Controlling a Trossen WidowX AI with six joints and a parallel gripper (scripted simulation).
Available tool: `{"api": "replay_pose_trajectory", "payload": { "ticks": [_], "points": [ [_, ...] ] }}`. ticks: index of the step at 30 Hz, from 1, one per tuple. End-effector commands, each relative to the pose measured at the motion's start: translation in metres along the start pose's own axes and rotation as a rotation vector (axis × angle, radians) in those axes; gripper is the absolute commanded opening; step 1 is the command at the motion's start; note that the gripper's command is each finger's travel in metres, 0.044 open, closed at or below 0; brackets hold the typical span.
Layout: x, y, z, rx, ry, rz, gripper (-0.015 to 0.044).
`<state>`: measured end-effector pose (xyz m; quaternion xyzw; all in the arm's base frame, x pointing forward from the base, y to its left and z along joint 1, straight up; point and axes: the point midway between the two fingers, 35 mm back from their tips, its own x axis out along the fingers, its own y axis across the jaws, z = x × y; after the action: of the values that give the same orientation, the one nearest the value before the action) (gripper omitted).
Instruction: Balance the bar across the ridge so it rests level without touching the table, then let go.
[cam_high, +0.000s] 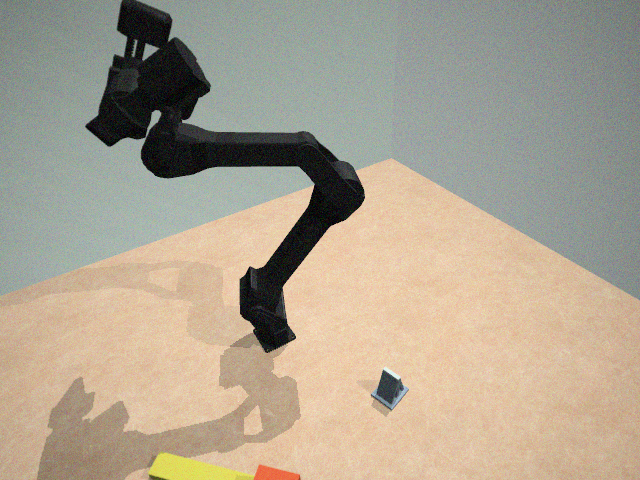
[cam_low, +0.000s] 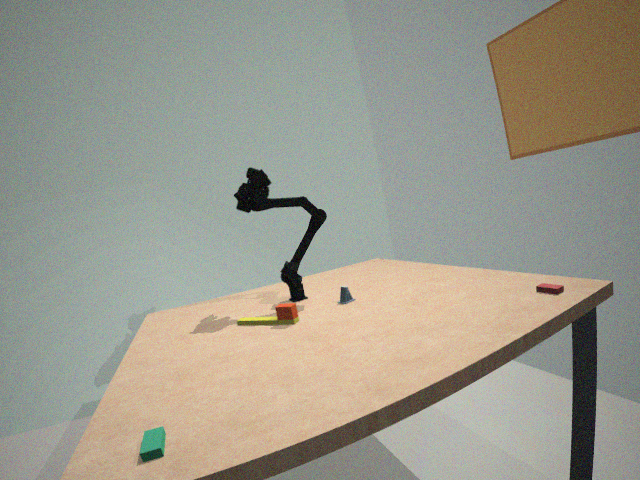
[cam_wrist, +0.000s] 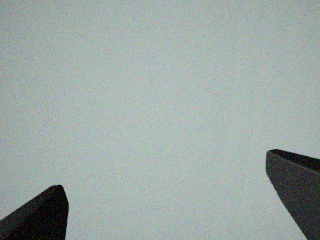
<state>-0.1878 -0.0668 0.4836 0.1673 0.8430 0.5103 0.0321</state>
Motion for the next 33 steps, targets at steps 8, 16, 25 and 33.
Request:
{"api": "replay_pose_trajectory", "payload": {
  "ticks": [8,16,25,33],
  "points": [
    [-0.017,-0.019,-0.050,-0.132,0.202,-0.013,0.0315],
    [-0.053,-0.051,-0.105,-0.281,0.471,-0.045,0.0315],
    [-0.114,-0.094,-0.151,-0.441,0.791,-0.105,0.0315],
    [-0.181,-0.135,-0.172,-0.581,1.080,-0.180,0.0315]
  ]
}}
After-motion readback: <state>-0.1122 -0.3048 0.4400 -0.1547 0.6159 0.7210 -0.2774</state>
